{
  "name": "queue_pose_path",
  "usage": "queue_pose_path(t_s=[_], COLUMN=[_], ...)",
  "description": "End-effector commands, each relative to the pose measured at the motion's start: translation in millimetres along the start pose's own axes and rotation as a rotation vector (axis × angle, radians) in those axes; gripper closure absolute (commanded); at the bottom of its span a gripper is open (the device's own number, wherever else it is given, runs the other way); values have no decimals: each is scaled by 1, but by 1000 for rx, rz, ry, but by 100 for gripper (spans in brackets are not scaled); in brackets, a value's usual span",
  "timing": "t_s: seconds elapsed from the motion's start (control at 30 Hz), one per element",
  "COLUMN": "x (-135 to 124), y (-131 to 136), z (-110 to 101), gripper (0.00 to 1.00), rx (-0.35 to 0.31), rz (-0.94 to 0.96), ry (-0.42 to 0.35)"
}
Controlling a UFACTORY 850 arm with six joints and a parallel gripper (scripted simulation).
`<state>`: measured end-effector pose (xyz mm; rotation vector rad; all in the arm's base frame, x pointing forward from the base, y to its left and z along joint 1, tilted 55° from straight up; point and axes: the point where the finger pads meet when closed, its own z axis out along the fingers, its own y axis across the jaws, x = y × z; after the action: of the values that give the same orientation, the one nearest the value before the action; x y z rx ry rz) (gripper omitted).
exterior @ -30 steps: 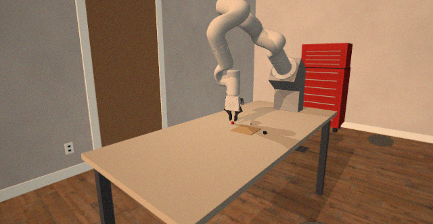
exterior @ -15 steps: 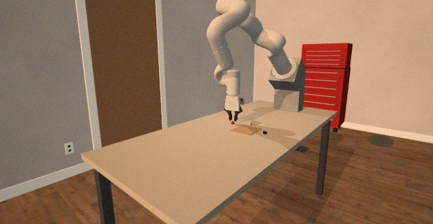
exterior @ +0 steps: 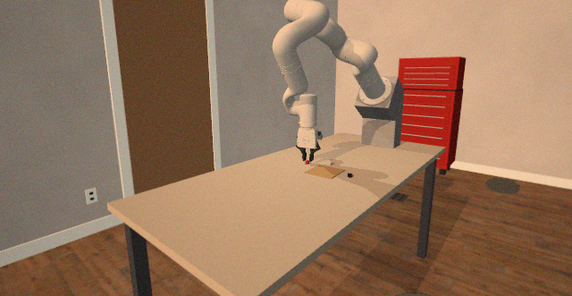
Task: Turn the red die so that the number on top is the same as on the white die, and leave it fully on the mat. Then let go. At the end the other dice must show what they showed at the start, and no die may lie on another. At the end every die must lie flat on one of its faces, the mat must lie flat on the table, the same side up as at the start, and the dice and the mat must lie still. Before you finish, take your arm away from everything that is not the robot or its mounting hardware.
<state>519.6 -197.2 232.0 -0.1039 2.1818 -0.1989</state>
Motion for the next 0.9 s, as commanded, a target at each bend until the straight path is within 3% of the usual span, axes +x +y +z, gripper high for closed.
queue_pose_path(t_s=[0.0, 0.87], x=[0, 0], y=[0, 0], z=[5, 11], gripper=[69, 69], rx=[0, 0], rz=[0, 0], ry=[0, 0])
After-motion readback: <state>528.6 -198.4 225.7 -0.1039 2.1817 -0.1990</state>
